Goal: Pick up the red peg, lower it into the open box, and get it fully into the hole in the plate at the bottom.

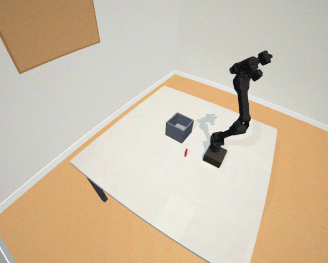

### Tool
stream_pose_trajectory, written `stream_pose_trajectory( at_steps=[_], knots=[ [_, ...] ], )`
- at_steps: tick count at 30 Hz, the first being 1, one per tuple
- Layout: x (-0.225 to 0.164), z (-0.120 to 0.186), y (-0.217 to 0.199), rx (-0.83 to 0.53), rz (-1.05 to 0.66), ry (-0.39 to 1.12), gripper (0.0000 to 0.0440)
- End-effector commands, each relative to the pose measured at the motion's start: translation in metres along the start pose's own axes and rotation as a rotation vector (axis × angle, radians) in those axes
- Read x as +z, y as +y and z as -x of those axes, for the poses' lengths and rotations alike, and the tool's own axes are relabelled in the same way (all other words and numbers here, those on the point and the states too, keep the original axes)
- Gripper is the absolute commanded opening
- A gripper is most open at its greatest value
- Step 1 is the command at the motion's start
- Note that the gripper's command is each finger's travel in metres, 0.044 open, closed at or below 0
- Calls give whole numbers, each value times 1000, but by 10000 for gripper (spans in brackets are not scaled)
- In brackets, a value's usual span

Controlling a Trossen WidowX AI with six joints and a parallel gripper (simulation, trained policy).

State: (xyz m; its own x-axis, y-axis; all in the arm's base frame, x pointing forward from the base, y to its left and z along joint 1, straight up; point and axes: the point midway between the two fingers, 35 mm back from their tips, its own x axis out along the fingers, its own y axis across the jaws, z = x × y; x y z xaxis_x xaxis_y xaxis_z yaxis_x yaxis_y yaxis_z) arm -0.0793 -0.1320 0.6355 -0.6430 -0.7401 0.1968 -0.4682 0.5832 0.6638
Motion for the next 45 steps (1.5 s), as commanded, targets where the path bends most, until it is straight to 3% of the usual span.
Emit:
stream_pose_trajectory(
  at_steps=[1,23,45],
  knots=[
    [-10,0,-17,-45,7,42,440],
    [-60,34,-120,-347,-26,278,440],
    [-91,117,-210,-723,-73,514,440]
  ],
)
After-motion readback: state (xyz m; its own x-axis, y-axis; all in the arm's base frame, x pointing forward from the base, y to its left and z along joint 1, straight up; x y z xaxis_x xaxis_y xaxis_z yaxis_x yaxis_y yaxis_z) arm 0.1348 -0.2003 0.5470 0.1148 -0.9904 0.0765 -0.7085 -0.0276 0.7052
